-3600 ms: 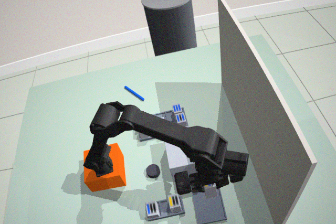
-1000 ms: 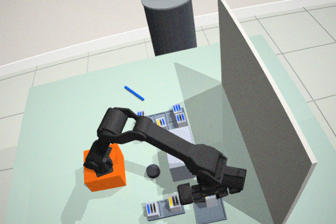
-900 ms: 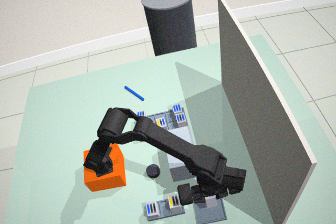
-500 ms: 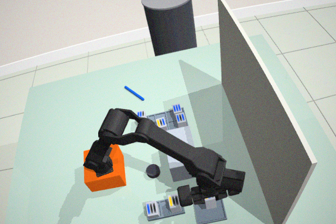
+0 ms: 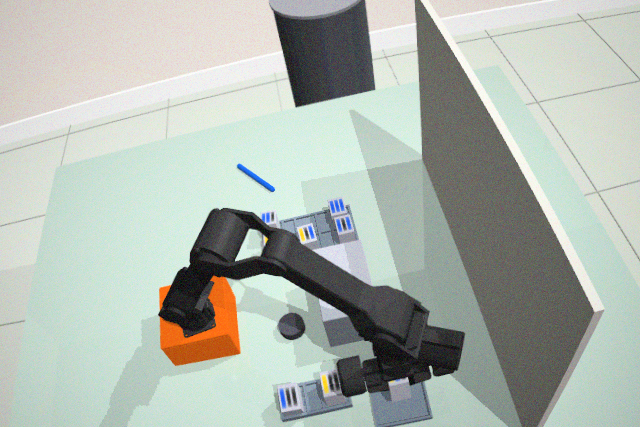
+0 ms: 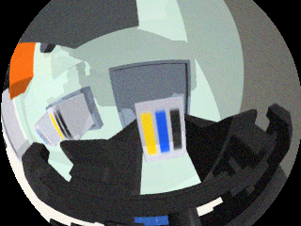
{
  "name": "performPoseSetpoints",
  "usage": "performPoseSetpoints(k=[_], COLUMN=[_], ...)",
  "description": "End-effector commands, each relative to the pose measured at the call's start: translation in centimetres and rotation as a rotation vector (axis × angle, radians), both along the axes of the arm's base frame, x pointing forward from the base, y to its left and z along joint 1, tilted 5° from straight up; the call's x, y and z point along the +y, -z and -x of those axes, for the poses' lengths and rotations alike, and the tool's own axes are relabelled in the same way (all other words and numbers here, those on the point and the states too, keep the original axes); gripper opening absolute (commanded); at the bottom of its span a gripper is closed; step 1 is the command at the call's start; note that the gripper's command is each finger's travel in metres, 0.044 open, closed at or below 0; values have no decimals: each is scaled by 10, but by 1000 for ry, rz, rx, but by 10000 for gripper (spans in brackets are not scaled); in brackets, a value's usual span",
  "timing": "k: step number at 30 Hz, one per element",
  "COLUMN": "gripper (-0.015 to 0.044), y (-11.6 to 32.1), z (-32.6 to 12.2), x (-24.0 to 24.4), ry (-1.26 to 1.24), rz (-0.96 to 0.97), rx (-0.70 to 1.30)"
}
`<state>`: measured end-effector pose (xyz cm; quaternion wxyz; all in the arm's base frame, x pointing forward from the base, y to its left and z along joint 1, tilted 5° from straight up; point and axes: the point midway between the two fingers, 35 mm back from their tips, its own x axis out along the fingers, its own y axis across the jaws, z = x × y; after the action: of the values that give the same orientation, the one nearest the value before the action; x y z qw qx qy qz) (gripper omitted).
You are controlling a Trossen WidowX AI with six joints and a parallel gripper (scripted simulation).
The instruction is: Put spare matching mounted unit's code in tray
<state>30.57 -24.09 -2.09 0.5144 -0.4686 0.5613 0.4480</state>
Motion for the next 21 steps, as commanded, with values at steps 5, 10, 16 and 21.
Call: performPoseSetpoints(k=[5,10,16,21], gripper=[131,263,420,440], y=[0,0,0,-62], z=[0,0,0,-5], x=[0,0,0,2], ry=[0,0,0,-3], rz=[0,0,0,1], rx=[0,0,0,2])
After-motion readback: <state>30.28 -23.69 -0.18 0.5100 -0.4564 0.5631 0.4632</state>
